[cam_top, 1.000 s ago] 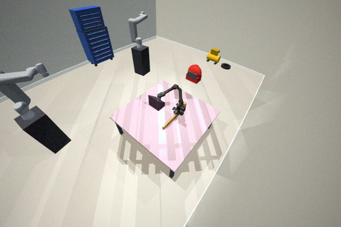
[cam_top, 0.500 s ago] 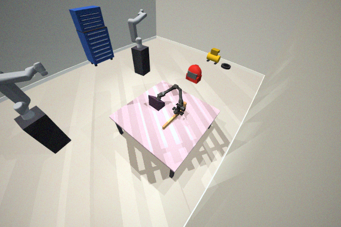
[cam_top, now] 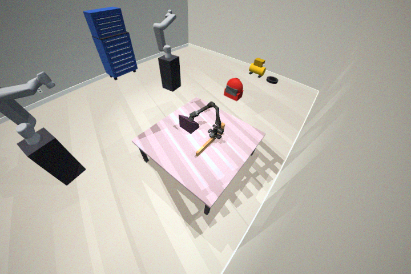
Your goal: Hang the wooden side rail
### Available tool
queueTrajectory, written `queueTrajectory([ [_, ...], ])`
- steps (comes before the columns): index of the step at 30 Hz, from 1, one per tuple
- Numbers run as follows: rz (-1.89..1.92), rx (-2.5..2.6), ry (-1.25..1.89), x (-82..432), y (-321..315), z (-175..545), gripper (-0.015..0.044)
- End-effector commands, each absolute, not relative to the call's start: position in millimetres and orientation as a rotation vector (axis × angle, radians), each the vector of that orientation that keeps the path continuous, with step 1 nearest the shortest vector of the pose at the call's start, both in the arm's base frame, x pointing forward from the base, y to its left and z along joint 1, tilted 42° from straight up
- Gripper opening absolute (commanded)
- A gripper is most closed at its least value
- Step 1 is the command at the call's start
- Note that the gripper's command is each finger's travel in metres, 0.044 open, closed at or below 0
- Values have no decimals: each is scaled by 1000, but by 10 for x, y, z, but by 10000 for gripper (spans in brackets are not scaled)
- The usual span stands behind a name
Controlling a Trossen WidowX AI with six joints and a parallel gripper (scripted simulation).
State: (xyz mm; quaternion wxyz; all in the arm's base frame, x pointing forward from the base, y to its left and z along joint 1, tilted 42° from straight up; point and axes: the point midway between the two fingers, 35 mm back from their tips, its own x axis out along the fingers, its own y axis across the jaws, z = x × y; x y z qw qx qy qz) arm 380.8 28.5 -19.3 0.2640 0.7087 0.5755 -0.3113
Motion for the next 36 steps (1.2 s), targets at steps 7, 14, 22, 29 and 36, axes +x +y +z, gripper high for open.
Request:
queueTrajectory([
  [7, -837, 1927, 1542, 3822, 269, -145, 0],
  [14, -837, 1927, 1542, 3828, 274, -141, 0],
  [22, -837, 1927, 1541, 3838, 280, -135, 0],
  [29, -837, 1927, 1542, 3839, 285, -129, 0],
  [36, -837, 1927, 1542, 3832, 292, -124, 0],
])
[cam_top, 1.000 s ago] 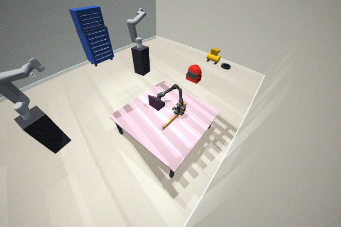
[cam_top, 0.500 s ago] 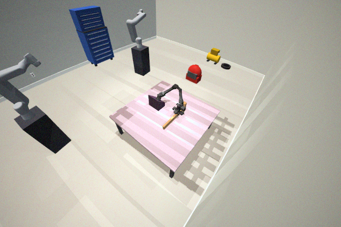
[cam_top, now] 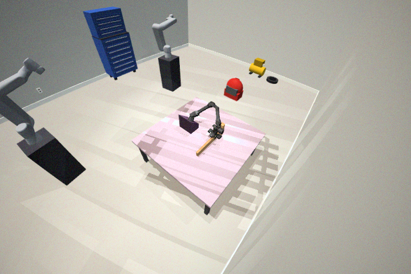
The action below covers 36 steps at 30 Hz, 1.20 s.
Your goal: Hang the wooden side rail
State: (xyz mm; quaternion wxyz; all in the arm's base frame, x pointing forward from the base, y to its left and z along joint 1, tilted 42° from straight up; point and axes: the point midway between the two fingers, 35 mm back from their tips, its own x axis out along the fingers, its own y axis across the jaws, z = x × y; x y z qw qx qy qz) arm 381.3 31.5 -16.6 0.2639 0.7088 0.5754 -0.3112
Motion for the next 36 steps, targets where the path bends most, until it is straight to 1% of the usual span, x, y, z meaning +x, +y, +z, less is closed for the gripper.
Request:
queueTrajectory([
  [1, -837, 1927, 1542, 3831, 293, -123, 0],
  [36, -837, 1927, 1542, 3835, 322, -97, 0],
])
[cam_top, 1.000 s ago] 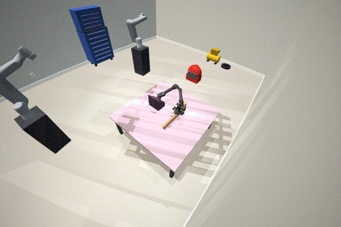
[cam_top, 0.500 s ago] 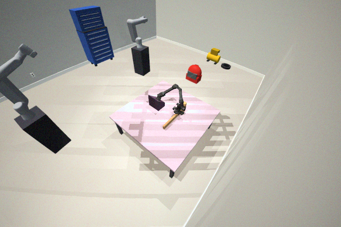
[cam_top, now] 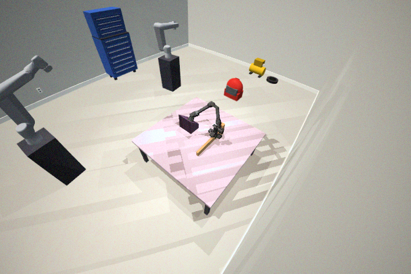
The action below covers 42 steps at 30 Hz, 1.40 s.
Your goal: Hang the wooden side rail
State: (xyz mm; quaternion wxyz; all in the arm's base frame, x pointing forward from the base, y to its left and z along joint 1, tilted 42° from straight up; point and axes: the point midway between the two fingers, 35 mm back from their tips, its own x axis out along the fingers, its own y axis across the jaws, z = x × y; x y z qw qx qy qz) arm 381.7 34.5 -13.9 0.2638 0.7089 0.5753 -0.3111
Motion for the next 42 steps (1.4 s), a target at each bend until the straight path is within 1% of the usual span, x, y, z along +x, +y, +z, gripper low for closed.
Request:
queueTrajectory([
  [1, -837, 1927, 1542, 3834, 323, -96, 0],
  [42, -837, 1927, 1542, 3834, 359, -67, 0],
])
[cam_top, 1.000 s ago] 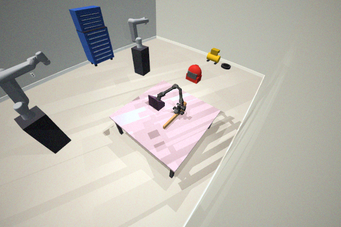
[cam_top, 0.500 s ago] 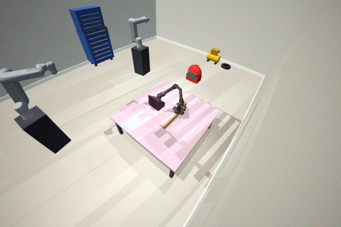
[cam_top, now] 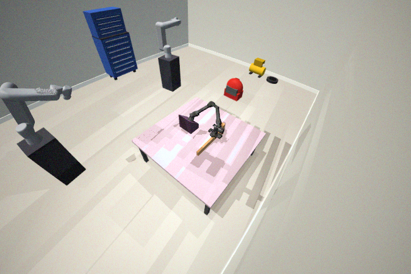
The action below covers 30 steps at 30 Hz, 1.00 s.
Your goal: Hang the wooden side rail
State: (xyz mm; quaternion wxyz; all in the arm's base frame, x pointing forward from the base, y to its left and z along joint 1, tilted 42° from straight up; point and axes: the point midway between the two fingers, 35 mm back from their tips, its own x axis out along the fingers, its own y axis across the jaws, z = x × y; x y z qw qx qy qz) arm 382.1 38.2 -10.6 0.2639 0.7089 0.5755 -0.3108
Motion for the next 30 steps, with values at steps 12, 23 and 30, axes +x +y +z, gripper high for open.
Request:
queueTrajectory([
  [12, -837, 1927, 1542, 3848, 368, -59, 0],
  [23, -837, 1928, 1542, 3851, 376, -50, 0],
  [30, -837, 1928, 1542, 3844, 382, -44, 0],
])
